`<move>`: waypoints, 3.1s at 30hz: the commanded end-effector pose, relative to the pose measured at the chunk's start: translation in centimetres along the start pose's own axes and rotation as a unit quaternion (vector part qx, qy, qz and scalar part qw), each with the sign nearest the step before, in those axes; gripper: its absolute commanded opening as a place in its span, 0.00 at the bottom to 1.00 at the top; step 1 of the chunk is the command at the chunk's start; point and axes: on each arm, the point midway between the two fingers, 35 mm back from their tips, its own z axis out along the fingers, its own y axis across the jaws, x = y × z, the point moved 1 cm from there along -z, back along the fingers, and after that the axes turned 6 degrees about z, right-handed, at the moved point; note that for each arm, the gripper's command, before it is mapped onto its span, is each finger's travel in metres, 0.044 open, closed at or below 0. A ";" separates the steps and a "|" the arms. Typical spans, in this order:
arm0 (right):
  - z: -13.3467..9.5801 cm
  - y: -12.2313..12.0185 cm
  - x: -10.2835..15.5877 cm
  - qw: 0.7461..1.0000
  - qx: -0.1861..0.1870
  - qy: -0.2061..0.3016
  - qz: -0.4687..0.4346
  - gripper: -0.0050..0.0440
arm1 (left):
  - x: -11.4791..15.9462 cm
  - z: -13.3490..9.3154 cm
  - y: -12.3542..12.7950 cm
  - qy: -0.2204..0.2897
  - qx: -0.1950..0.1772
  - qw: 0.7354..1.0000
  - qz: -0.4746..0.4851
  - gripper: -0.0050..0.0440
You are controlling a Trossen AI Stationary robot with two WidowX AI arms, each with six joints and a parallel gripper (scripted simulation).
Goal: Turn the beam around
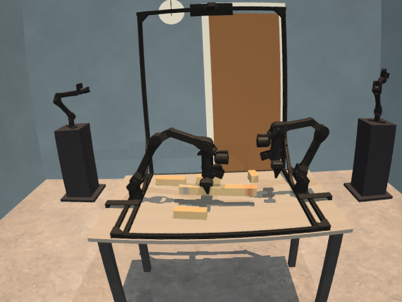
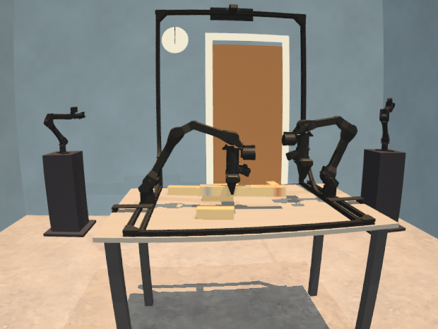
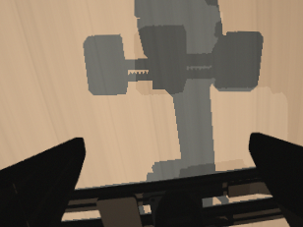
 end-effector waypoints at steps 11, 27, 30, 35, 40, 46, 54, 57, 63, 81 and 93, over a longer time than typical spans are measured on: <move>-0.4 -0.2 0.2 0.999 0.000 -0.006 -0.045 0.10 | 0.1 0.1 0.0 0.002 0.001 1.000 -0.001 1.00; -0.4 -0.5 0.5 0.994 0.000 -0.006 -0.112 0.10 | 0.1 0.1 0.0 0.002 0.001 1.000 -0.001 1.00; -0.4 -0.5 0.6 0.992 0.000 -0.006 -0.122 0.10 | 0.1 0.1 0.0 0.002 0.001 1.000 -0.001 1.00; -0.4 -0.6 0.7 0.990 0.000 -0.006 -0.143 0.10 | 0.1 0.1 0.0 0.002 0.001 1.000 -0.001 1.00; -0.4 -0.7 0.8 0.985 0.001 -0.006 -0.170 0.10 | 0.1 0.1 0.0 0.002 0.001 1.000 -0.001 1.00; -0.4 -0.8 1.0 0.980 0.001 -0.006 -0.201 0.10 | 0.1 0.1 0.0 0.002 0.001 1.000 -0.001 1.00; -0.4 -0.9 1.1 0.972 0.001 -0.006 -0.233 0.10 | 0.1 0.1 0.0 0.002 0.001 1.000 -0.001 1.00; -0.4 -1.0 1.2 0.968 0.001 -0.006 -0.249 0.10 | 0.1 0.1 0.0 0.002 0.001 1.000 -0.001 1.00; -0.4 -1.1 1.4 0.960 0.001 -0.006 -0.282 0.10 | 0.1 0.1 0.0 0.002 0.001 1.000 -0.001 1.00; -0.4 -1.5 1.8 0.933 0.002 -0.005 -0.361 0.10 | 0.1 0.1 0.0 0.002 0.001 1.000 -0.001 1.00; -0.4 -1.7 2.0 0.909 0.002 -0.005 -0.418 0.10 | 0.1 0.1 0.0 0.002 0.001 1.000 -0.001 1.00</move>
